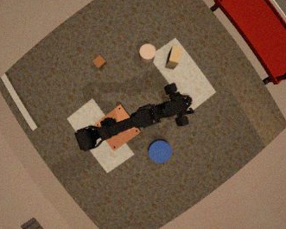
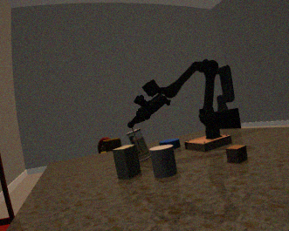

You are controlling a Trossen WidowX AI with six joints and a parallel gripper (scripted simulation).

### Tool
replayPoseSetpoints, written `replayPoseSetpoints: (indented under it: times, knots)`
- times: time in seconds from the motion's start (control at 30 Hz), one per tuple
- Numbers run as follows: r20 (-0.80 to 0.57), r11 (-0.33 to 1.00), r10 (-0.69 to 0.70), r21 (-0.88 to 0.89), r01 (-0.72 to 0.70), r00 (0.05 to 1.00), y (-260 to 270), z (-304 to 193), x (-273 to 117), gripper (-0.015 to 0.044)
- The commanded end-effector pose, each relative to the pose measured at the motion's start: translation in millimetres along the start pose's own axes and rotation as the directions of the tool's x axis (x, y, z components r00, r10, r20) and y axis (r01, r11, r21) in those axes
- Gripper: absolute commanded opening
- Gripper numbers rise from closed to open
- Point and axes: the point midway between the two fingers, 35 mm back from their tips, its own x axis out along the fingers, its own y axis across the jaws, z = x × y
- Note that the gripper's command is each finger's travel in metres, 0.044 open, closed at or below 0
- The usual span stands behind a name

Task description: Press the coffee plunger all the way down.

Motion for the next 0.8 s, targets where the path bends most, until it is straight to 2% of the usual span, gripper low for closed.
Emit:
replayPoseSetpoints:
  times: [0.0, 0.57, 0.77]
  knots:
    - [-0.018, 1.0, -0.001, 0.004, 0.001, 1.0, 0.0, -4.6, 3.0, 0.0127]
    - [-0.003, 1.0, 0.0, 0.0, 0.0, 1.0, 0.0, 0.1, 1.1, 0.0127]
    - [-0.003, 1.0, 0.0, 0.0, 0.0, 1.0, 0.0, 0.1, 1.1, 0.0284]
